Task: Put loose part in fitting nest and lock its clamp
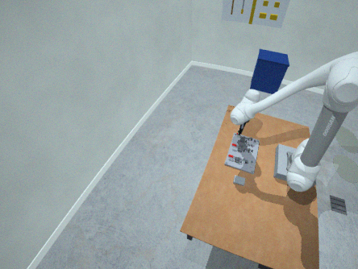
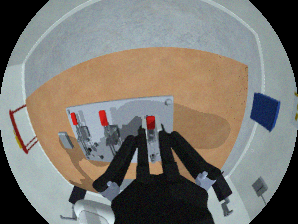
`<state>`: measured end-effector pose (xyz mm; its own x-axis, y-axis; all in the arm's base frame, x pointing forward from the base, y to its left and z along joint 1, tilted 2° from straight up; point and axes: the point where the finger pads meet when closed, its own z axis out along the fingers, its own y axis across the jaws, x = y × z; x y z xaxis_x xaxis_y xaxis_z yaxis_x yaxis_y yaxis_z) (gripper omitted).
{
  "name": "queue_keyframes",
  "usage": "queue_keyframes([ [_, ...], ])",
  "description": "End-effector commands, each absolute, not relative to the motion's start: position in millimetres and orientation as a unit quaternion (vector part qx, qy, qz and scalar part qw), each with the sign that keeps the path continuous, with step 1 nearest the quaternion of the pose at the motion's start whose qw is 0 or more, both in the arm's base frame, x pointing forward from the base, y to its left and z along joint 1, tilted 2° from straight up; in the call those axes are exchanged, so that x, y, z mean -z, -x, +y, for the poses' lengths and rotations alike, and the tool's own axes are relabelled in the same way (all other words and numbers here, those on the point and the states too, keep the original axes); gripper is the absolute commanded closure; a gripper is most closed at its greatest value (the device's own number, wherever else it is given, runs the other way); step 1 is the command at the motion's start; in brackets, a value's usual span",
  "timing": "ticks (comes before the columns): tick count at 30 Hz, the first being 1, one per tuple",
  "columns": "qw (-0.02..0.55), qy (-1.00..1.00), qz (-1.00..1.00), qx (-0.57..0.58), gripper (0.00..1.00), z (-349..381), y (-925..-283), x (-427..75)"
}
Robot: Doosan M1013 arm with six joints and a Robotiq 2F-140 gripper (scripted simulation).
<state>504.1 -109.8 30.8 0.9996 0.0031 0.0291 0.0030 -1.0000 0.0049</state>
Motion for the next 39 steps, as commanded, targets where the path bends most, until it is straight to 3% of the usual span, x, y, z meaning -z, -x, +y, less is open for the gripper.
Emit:
queue_keyframes([
  [1,0.002,-1.0,0.002,-0.014,0.9,-109.8,-501.5,-32.8],
  [39,0.002,-1.0,0.002,-0.014,0.9,-109.8,-470.6,-42.5],
])
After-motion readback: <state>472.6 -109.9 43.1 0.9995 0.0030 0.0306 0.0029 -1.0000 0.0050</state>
